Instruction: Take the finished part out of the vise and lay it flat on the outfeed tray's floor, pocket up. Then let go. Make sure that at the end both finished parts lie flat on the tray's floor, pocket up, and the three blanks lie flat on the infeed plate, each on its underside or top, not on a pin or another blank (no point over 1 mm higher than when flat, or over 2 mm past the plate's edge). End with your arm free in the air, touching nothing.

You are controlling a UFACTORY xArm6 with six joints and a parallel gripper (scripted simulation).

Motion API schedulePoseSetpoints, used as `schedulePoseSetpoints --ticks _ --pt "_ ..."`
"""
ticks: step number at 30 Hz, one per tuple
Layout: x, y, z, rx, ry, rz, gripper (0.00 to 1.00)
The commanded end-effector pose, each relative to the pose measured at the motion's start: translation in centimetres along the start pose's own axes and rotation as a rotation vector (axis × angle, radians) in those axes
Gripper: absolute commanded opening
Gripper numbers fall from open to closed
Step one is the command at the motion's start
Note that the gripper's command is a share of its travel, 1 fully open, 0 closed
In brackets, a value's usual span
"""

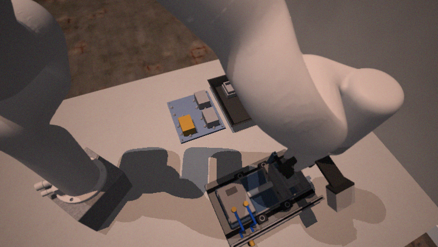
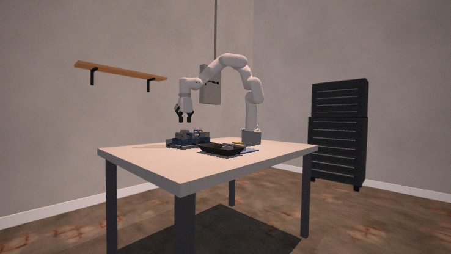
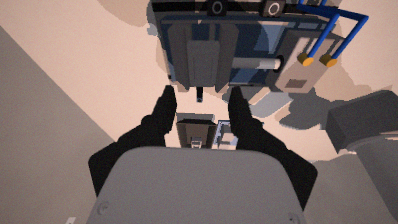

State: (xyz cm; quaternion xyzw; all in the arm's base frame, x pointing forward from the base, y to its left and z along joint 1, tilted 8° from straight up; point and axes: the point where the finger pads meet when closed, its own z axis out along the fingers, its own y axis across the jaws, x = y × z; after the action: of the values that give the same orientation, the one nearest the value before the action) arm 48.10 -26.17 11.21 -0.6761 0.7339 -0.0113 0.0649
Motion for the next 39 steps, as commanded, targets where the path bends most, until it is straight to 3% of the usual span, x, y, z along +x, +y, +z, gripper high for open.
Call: schedulePoseSetpoints --ticks 1,22,39 --pt "0.0 -0.1 0.8 0.004 0.002 0.000 0.69" --pt "-0.1 -0.1 4.1 0.004 0.002 0.000 0.69" --pt "-0.1 -0.1 4.6 0.004 0.002 0.000 0.69"
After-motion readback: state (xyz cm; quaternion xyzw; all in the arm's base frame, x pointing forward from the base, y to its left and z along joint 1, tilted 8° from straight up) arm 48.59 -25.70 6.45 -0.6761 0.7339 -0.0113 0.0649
